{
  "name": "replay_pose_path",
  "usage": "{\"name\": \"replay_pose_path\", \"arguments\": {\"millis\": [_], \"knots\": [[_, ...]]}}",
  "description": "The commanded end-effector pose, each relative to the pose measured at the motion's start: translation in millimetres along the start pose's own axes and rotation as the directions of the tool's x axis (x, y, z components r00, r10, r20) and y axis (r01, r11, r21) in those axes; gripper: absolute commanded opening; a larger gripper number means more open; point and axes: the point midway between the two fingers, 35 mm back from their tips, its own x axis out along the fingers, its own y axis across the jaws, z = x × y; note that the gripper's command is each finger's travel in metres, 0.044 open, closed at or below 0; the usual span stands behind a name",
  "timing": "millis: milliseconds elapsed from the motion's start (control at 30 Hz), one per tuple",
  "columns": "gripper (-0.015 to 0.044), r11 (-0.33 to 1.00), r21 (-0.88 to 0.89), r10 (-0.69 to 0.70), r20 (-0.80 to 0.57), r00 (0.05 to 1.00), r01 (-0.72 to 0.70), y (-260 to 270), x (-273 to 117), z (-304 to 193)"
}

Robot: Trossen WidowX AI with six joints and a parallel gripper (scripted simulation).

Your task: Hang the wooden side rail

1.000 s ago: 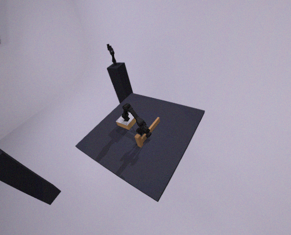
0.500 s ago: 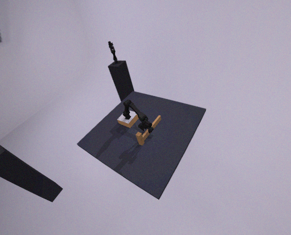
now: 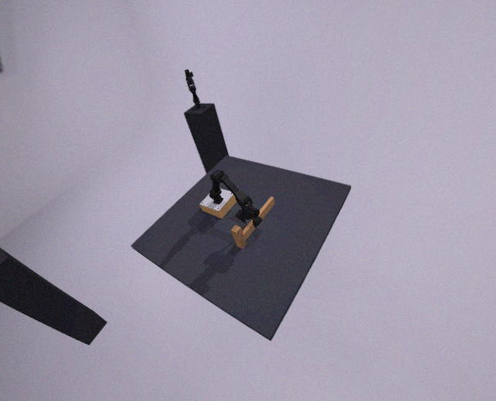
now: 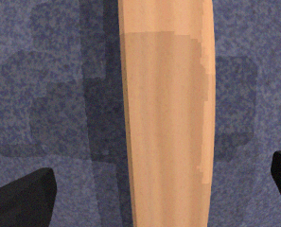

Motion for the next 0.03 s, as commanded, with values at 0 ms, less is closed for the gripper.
{"name": "replay_pose_path", "arguments": {"millis": [0], "knots": [[0.0440,1.000,-0.003,0.000,0.000,1.000,0.000,-0.3,0.0,0.0]]}}
